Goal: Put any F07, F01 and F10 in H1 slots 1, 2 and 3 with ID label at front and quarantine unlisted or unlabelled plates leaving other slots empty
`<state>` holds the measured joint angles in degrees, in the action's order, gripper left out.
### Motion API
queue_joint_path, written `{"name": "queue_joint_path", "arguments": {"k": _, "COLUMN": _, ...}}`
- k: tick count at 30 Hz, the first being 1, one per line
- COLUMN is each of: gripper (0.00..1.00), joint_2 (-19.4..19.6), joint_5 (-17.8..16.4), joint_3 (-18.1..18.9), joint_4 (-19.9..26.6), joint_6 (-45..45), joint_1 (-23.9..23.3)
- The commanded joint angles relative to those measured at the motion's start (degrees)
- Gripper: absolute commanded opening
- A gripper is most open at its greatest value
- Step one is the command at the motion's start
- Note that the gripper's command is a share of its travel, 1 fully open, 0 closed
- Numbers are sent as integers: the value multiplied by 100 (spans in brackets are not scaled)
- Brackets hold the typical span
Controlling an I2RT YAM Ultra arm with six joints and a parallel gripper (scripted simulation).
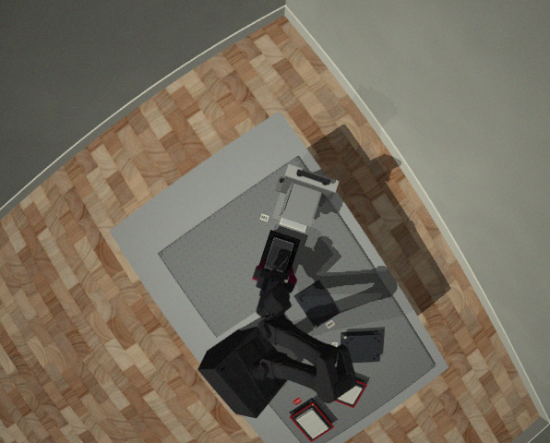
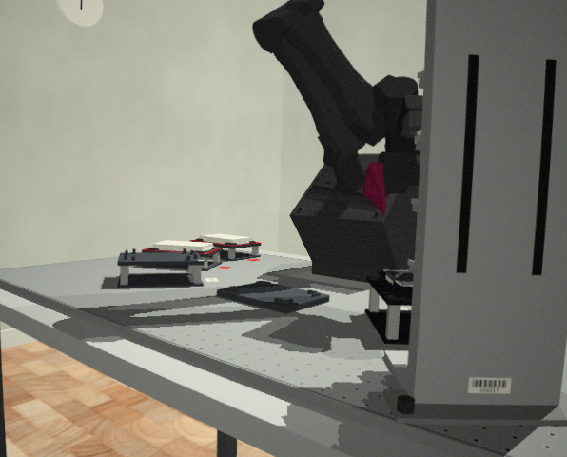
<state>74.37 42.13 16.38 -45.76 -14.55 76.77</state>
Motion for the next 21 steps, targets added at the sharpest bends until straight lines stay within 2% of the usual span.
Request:
{"name": "queue_joint_path", "arguments": {"k": 1, "gripper": 100, "joint_2": -15, "joint_5": -36, "joint_3": 12, "joint_4": -42, "joint_6": -7, "joint_1": 9}}
{"name": "queue_joint_path", "arguments": {"k": 19, "gripper": 100, "joint_2": -14, "joint_5": -35, "joint_3": 12, "joint_4": -42, "joint_6": -6, "joint_1": 10}}
{"name": "queue_joint_path", "arguments": {"k": 21, "gripper": 100, "joint_2": 197, "joint_5": -148, "joint_3": -26, "joint_4": -312, "joint_6": -38, "joint_1": -106}}
